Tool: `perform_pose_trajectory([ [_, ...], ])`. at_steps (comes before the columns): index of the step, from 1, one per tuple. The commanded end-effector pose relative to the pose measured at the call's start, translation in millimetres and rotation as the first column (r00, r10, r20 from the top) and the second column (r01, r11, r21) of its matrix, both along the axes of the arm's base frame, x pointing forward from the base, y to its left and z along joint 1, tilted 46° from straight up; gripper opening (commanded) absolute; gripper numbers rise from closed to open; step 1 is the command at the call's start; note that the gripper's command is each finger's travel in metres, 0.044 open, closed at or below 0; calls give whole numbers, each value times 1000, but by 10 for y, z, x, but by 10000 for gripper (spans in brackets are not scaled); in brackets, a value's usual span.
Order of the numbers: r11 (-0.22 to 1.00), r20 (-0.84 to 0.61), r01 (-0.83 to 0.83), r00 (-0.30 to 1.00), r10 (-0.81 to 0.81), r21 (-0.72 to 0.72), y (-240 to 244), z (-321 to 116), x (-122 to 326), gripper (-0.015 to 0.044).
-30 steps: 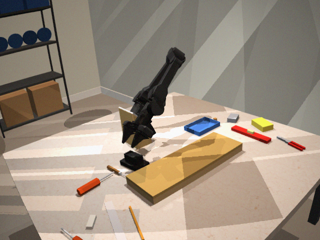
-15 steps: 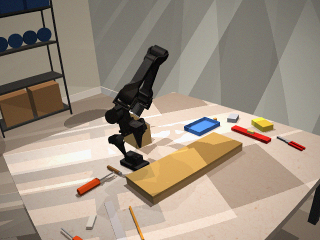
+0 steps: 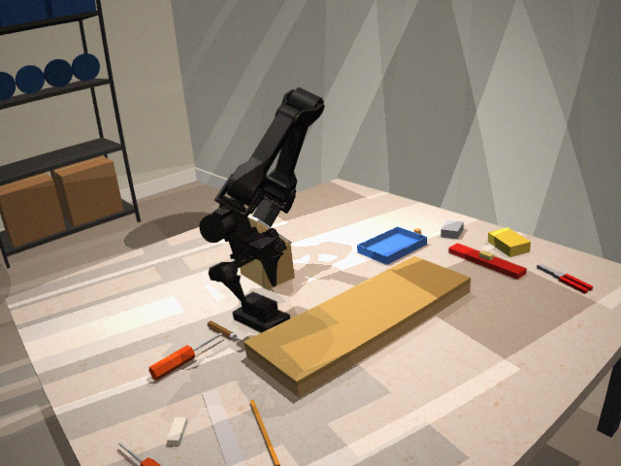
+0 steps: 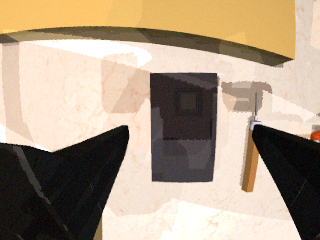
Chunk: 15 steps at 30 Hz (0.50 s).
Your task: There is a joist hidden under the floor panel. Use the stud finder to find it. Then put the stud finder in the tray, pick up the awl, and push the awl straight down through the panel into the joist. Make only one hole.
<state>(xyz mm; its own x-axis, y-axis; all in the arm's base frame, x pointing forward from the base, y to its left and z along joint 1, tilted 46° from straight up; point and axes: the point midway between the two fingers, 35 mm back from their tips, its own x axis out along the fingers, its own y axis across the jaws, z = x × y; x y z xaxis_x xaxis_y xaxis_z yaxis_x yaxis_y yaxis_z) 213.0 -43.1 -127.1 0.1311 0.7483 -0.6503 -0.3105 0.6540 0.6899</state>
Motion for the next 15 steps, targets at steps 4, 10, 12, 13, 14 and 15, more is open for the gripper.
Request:
perform_pose_trajectory([
  [4, 1000, -6, 4, 1000, -4, 9, 88, -87, -15, 440],
  [10, 1000, -6, 5, 1000, -5, 9, 155, -156, -25, 440],
  [12, 1000, -6, 5, 1000, -5, 9, 177, -178, -29, 440],
  [13, 1000, -6, 5, 1000, -5, 9, 189, -189, -31, 440],
  [14, 1000, -6, 5, 1000, -5, 9, 200, -200, -34, 440],
  [15, 1000, -6, 5, 1000, -5, 9, 211, -211, -36, 440],
])
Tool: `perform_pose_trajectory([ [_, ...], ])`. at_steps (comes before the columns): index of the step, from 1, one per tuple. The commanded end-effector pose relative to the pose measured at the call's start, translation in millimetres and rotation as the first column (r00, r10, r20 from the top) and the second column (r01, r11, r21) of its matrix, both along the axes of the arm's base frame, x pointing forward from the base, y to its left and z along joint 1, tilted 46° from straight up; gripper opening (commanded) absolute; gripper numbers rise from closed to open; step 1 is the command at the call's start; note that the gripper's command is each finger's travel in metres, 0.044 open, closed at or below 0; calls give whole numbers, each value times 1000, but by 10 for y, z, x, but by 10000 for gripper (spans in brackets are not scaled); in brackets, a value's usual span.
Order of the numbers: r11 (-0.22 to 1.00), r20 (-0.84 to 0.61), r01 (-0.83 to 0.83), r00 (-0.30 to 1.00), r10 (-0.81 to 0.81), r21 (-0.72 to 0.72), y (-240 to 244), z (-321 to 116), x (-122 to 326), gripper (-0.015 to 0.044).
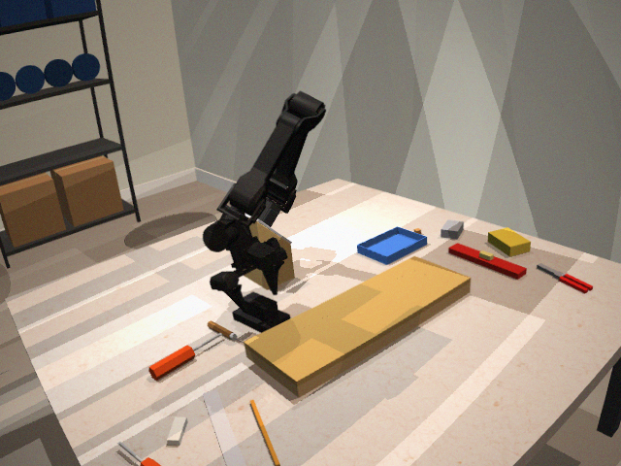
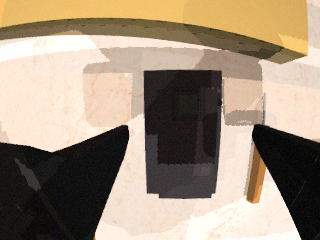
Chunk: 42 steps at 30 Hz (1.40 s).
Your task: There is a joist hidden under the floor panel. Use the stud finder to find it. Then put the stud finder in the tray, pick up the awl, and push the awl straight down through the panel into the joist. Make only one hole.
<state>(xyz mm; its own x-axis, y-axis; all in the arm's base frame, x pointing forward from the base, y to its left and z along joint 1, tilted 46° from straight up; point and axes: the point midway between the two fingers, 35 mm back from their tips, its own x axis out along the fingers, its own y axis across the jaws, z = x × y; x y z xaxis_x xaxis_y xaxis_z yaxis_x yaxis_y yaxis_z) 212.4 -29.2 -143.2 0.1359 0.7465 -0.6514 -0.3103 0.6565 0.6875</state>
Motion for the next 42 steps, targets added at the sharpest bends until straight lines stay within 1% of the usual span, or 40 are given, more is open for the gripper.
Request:
perform_pose_trajectory([
  [1, 1000, -9, 1, 1000, -1, 11, 83, -60, -32, 440],
  [15, 1000, -9, 0, 1000, 0, 14, 224, -185, -70, 440],
  [19, 1000, -9, 0, 1000, 0, 14, 224, -185, -70, 335],
  [42, 1000, -9, 0, 1000, 0, 14, 224, -185, -70, 182],
])
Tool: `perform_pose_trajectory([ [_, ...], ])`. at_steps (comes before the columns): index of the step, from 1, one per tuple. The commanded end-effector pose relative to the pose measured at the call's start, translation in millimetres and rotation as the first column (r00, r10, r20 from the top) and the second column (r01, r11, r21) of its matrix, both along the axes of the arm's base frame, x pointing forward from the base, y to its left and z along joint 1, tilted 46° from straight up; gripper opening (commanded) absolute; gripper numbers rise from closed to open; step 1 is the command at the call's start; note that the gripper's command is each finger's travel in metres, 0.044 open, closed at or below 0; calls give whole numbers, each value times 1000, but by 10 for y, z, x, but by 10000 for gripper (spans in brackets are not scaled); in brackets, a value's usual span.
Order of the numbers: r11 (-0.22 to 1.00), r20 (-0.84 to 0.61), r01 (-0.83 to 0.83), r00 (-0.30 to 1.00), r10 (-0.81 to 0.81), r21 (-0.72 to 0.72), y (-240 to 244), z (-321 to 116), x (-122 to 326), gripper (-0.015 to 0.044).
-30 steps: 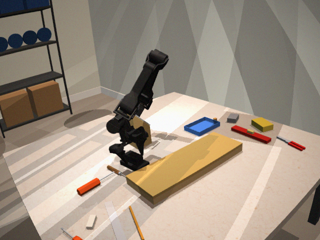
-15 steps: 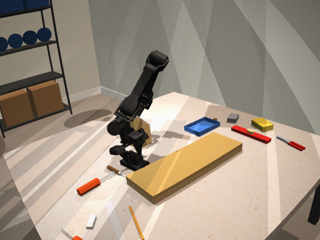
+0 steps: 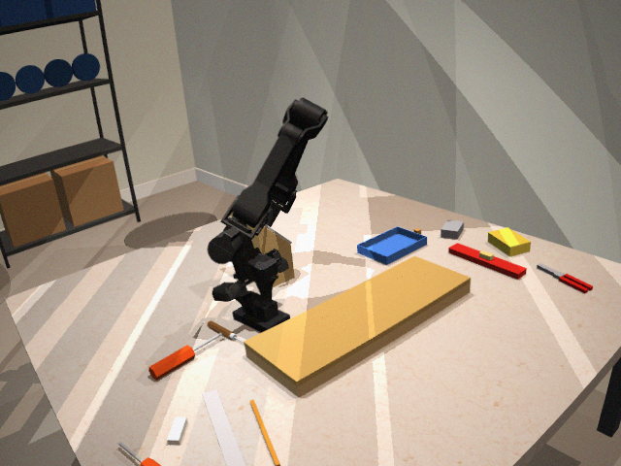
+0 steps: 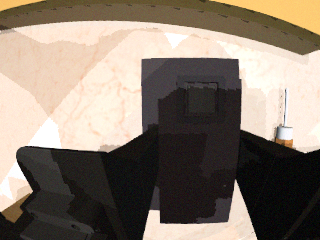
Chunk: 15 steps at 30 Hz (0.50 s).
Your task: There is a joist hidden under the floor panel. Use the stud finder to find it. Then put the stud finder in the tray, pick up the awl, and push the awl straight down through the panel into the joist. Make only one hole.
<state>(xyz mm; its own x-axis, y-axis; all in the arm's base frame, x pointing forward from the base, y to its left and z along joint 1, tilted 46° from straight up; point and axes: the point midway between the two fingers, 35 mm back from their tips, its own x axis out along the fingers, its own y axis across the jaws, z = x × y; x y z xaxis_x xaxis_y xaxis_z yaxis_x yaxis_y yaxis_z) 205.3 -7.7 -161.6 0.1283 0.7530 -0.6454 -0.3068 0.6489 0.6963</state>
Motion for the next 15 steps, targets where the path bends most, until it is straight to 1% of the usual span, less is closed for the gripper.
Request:
perform_pose_trajectory([
  [1, 1000, -1, 4, 1000, -4, 4, 9, -2, 1, 175],
  [3, 1000, -1, 4, 1000, -4, 4, 9, -2, 1, 162],
  [9, 1000, -2, 5, 1000, -5, 0, -138, 109, 57, 4],
  [15, 1000, -2, 5, 1000, -5, -3, -401, 348, 122, 0],
])
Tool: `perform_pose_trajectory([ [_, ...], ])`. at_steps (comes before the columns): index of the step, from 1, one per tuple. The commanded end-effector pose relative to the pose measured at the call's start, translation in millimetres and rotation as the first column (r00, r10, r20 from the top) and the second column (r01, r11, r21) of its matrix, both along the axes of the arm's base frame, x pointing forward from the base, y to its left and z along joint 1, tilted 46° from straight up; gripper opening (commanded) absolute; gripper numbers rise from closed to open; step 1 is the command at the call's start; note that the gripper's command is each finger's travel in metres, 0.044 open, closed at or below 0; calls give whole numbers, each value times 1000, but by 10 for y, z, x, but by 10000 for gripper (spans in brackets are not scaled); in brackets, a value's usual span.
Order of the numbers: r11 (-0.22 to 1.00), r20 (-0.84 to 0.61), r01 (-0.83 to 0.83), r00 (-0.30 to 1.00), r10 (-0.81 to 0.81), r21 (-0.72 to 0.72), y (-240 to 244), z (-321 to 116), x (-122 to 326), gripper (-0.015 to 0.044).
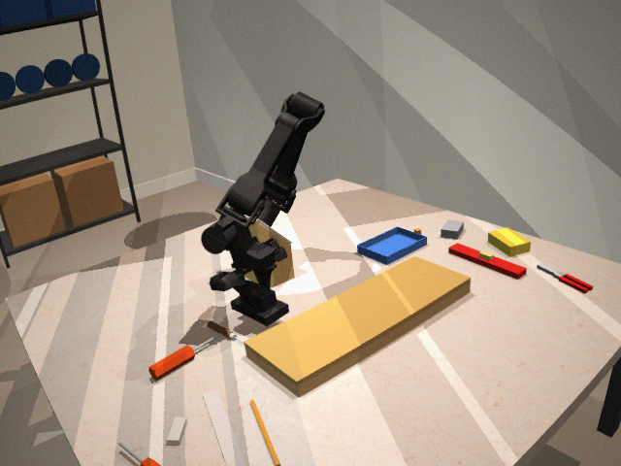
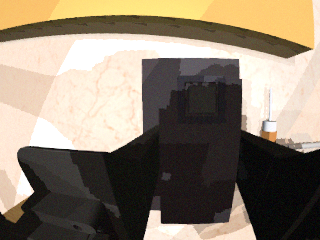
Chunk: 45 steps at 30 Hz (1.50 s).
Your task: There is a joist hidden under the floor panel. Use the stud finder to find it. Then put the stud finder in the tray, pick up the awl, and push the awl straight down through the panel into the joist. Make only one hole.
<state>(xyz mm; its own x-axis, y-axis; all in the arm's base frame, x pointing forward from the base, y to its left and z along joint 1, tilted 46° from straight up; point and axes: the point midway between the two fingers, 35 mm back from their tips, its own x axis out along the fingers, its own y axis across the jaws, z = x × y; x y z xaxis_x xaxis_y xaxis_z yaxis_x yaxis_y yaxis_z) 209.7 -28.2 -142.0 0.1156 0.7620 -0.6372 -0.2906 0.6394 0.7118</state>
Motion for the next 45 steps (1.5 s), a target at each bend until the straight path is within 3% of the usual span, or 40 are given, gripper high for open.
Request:
perform_pose_trajectory([
  [1, 1000, 19, 4, 1000, -3, -17, -239, 197, 84, 0],
  [8, 1000, 19, 2, 1000, -2, -14, -506, 510, 94, 0],
  [16, 1000, 14, 7, 1000, -6, -17, -538, 506, 165, 0],
  [45, 996, -55, 83, 995, -86, -41, -660, 391, 1437, 0],
])
